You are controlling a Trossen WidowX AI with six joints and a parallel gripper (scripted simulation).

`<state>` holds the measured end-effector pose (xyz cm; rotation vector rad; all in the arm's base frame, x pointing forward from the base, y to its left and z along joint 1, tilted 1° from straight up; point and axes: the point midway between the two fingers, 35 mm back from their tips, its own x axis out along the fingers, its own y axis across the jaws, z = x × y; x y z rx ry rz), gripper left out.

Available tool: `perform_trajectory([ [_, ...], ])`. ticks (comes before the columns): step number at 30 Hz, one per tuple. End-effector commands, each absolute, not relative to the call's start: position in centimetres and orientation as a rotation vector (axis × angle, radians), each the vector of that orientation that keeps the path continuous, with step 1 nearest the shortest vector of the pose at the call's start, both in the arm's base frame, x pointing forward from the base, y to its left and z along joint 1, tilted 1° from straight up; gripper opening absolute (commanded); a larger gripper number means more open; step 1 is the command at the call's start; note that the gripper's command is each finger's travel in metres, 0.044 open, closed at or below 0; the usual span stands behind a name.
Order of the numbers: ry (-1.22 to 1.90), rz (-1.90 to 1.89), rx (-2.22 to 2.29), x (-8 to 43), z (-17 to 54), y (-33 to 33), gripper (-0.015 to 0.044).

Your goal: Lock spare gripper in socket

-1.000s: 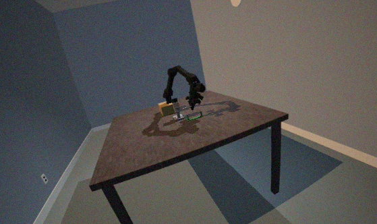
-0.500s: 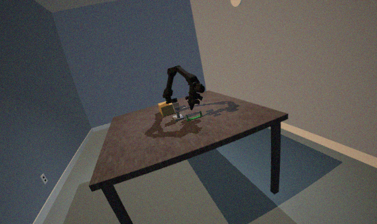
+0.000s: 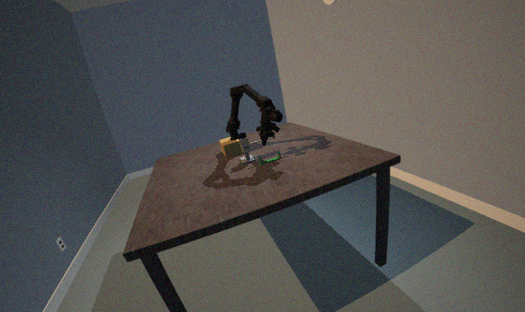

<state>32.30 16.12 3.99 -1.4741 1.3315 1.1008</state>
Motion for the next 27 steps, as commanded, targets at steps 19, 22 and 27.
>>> perform_trajectory([
  [19,1.330,1.092,-1.457,28.7,2.5,15.9,0.0000],
  [22,1.333,1.095,-1.454,28.7,0.7,15.9,0.0000],
  [27,1.332,1.092,-1.452,28.7,-0.4,15.9,0.0000],
])
